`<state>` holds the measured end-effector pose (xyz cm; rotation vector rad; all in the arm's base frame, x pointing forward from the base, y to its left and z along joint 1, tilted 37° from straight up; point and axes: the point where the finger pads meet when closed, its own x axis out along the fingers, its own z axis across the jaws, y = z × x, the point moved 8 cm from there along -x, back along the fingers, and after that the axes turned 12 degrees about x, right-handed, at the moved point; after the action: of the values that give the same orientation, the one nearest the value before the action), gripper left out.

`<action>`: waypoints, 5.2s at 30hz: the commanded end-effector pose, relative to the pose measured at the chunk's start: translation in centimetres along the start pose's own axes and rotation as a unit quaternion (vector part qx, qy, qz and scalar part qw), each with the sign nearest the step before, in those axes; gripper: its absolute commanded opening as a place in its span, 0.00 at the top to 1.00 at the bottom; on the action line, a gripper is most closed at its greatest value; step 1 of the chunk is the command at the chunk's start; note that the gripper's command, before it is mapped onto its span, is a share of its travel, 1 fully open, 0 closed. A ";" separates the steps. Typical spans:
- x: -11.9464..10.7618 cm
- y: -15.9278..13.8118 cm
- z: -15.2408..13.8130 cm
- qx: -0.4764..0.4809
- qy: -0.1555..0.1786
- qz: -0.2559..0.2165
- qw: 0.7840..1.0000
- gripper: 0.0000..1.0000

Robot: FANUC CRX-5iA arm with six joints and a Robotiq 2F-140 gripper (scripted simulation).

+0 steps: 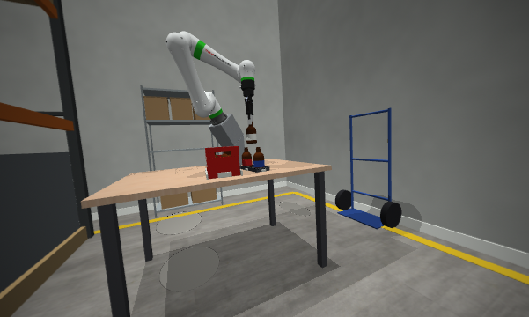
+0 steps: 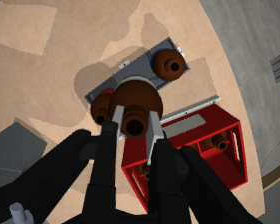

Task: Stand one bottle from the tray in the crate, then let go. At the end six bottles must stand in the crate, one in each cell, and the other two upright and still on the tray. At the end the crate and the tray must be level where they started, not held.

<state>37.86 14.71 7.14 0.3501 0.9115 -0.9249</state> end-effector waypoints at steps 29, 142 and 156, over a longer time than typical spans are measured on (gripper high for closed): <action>0.0 0.0 0.0 0.000 0.000 0.000 1.000 1.00; 0.0 -3.9 11.4 0.000 0.000 0.000 1.000 1.00; 0.0 -4.9 14.2 0.000 0.000 0.000 1.000 1.00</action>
<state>41.22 3.35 15.89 0.3500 0.9111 -0.9251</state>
